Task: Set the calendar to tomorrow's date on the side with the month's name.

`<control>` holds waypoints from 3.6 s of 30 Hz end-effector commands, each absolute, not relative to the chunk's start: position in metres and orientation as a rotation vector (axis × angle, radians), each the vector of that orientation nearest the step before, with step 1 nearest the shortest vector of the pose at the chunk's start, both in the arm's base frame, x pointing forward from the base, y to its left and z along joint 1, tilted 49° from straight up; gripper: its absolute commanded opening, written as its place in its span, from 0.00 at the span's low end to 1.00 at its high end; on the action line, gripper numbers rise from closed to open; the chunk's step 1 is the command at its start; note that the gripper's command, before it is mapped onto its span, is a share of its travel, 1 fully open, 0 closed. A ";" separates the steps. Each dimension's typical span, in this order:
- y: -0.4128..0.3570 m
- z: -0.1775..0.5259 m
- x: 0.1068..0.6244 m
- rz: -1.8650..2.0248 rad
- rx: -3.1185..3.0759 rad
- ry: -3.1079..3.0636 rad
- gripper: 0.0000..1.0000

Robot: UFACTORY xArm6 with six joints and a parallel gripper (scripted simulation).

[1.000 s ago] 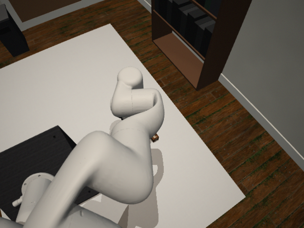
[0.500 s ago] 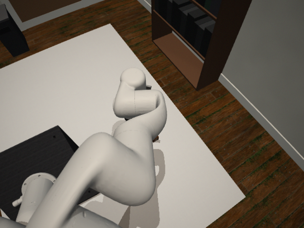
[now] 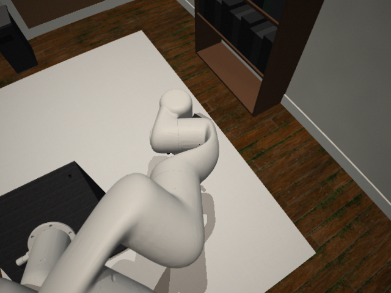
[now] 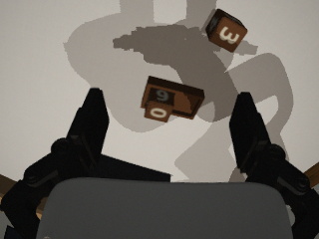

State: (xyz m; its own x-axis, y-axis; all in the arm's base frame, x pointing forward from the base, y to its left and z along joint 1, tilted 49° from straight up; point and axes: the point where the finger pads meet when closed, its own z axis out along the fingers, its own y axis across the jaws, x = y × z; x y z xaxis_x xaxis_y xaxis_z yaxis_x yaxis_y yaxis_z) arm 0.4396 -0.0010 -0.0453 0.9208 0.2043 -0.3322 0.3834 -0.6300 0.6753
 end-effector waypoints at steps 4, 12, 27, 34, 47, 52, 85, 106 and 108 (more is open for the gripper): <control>-0.005 -0.042 0.445 -0.146 2.288 0.137 1.00; -0.010 -0.040 0.449 -0.037 2.286 -0.103 1.00; -0.019 -0.036 0.455 0.167 2.228 -0.548 1.00; -0.023 -0.034 0.459 0.270 2.170 -0.771 1.00; -0.031 -0.030 0.464 0.443 2.030 -1.142 1.00; -0.034 -0.029 0.465 0.486 1.986 -1.233 1.00; -0.046 -0.024 0.473 0.727 1.662 -1.736 0.47; -0.046 -0.024 0.473 0.727 1.662 -1.736 0.47; -0.046 -0.024 0.473 0.727 1.662 -1.736 0.47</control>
